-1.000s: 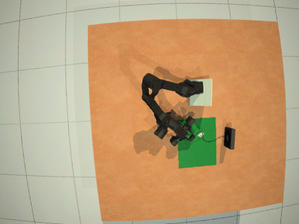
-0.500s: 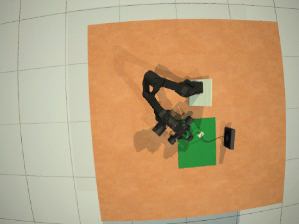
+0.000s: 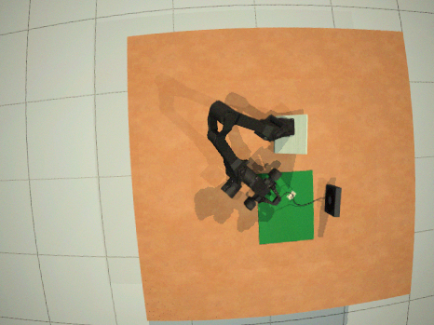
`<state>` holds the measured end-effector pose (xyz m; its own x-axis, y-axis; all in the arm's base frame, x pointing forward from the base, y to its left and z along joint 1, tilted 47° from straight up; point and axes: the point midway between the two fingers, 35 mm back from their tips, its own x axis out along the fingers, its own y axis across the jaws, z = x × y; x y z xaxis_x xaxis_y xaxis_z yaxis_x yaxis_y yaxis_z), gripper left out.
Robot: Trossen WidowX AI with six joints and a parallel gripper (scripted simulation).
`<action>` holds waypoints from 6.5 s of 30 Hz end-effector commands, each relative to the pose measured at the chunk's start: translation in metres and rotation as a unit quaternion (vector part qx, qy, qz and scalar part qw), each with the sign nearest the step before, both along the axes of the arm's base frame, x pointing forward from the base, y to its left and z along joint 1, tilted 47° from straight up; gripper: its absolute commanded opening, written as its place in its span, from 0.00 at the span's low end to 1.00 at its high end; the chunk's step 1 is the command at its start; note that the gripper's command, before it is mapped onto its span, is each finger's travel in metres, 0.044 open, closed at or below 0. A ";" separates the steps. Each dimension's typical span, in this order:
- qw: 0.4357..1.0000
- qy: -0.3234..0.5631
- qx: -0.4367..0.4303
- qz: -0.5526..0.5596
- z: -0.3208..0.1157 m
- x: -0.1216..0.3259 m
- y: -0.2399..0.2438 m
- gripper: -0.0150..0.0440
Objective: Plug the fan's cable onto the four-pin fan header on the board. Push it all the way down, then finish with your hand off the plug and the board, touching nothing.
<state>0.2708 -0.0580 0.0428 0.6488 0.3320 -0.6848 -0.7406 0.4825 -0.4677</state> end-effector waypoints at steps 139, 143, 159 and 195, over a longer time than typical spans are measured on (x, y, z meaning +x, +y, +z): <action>1.000 0.003 -0.001 -0.001 -0.036 -0.005 -0.035 0.60; 1.000 0.004 -0.001 -0.001 -0.030 -0.008 -0.037 0.60; 1.000 0.005 -0.003 0.000 0.011 -0.031 -0.042 0.60; 0.978 0.203 0.003 -0.048 0.025 -0.066 -0.020 0.60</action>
<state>0.2043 -0.0785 0.0702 0.3973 0.3033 -0.8661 -0.8160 0.5485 -0.1822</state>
